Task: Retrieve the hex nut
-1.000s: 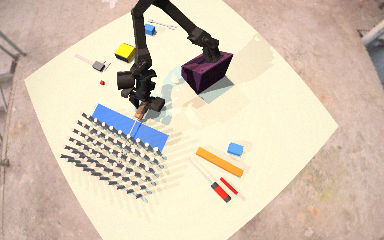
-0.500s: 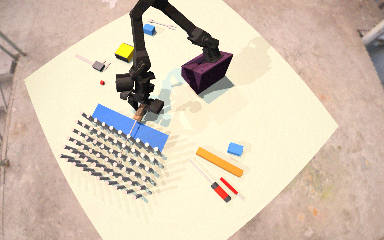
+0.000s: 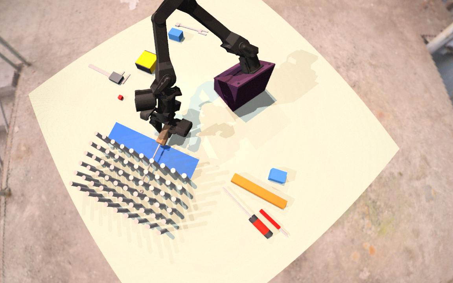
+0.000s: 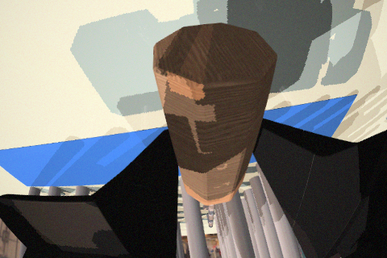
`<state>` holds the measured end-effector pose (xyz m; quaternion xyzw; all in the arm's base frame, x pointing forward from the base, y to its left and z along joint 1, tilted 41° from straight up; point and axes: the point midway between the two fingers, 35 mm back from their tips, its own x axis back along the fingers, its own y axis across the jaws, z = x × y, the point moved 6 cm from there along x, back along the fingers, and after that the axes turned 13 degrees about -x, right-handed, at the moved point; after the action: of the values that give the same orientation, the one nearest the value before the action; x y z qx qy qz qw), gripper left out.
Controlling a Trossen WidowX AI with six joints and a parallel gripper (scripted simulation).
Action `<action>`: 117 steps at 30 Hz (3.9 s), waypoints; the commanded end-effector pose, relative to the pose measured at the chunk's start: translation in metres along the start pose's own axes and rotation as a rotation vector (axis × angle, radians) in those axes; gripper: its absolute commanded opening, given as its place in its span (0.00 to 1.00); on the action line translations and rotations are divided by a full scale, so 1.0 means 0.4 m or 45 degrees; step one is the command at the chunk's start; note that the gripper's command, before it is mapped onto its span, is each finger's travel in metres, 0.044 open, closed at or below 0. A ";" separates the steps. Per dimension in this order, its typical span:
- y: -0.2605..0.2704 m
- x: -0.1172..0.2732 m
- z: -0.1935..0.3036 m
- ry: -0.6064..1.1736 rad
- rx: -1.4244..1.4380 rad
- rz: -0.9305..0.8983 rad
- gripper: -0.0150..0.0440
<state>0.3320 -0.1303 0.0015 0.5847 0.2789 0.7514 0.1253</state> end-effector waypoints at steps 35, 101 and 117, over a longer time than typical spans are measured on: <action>-0.011 -0.027 0.048 0.004 -0.006 -0.001 0.25; -0.017 -0.070 0.027 -0.001 -0.001 0.001 0.25; -0.008 -0.057 0.005 -0.001 -0.001 0.001 0.25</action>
<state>0.3440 -0.1378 -0.0202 0.5840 0.2772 0.7525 0.1261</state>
